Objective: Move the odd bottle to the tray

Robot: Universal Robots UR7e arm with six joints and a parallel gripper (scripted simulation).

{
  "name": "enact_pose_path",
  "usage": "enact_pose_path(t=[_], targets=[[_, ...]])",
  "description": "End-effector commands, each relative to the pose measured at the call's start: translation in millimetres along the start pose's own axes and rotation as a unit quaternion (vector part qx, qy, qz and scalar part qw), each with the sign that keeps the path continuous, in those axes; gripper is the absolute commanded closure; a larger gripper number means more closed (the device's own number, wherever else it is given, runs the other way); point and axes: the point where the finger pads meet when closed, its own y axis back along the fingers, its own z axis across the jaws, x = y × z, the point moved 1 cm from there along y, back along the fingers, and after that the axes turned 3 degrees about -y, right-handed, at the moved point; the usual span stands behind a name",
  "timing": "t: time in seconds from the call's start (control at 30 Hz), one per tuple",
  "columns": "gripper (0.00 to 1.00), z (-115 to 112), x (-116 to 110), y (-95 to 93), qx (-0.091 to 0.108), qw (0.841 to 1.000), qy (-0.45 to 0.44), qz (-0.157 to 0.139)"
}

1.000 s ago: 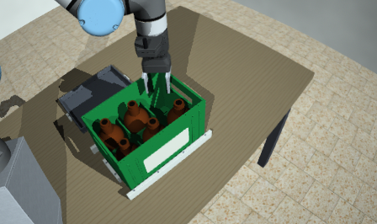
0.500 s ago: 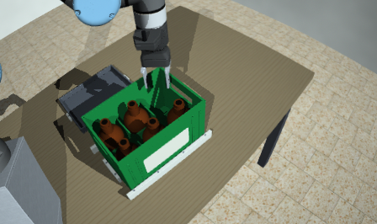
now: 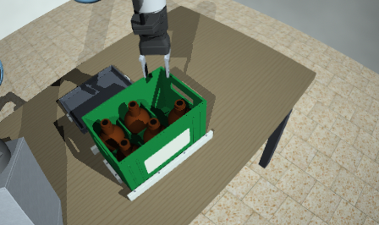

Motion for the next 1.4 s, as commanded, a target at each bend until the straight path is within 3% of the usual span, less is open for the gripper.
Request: enact_pose_path(t=[0.0, 0.43, 0.47, 1.37], targets=[[0.0, -0.3, -0.1, 11.3, 0.0, 1.0, 0.0, 0.0], [0.0, -0.3, -0.1, 19.9, 0.0, 1.0, 0.0, 0.0], [1.0, -0.3, -0.1, 19.9, 0.0, 1.0, 0.0, 0.0], [1.0, -0.3, -0.1, 19.9, 0.0, 1.0, 0.0, 0.0]])
